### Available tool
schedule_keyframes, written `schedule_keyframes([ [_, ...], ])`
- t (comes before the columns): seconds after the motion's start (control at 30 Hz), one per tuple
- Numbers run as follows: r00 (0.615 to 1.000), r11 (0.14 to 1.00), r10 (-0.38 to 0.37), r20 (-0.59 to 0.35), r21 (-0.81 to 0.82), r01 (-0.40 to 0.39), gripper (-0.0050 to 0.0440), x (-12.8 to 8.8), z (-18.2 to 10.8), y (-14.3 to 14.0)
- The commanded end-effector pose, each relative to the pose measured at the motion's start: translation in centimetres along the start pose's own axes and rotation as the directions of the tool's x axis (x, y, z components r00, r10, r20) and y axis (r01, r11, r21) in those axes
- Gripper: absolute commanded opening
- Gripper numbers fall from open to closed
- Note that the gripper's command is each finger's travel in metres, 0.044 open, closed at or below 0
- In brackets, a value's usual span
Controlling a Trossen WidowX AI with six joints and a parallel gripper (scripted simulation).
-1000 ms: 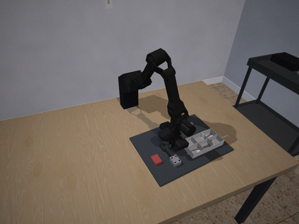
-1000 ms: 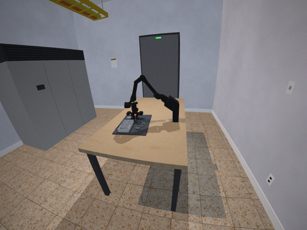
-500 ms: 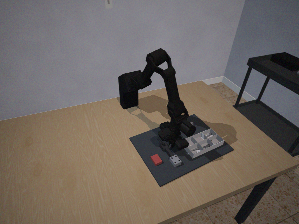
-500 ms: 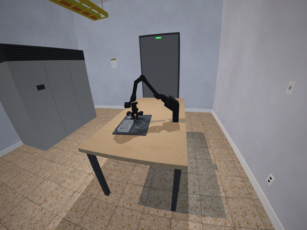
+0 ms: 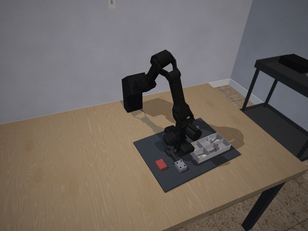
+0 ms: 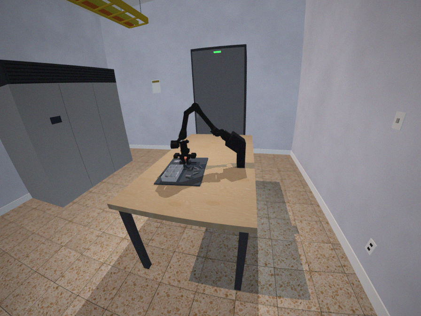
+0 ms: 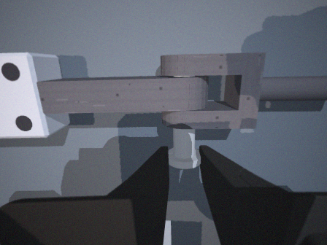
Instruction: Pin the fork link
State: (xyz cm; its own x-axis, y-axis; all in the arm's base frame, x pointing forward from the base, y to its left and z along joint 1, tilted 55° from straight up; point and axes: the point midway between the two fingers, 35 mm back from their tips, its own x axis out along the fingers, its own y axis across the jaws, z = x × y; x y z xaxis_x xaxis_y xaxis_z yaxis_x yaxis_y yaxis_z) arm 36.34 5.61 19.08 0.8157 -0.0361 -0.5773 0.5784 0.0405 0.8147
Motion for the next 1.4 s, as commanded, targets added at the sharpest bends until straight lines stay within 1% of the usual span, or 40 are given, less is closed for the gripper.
schedule_keyframes([
  [0.0,1.000,1.000,0.026,-0.002,0.006,-0.026,-0.0050,-0.66,0.35,0.60],
  [0.67,1.000,1.000,0.026,0.000,0.004,-0.026,-0.0050,-0.64,1.20,0.59],
  [1.37,1.000,1.000,0.026,0.000,0.006,-0.026,-0.0050,-0.62,1.23,0.58],
])
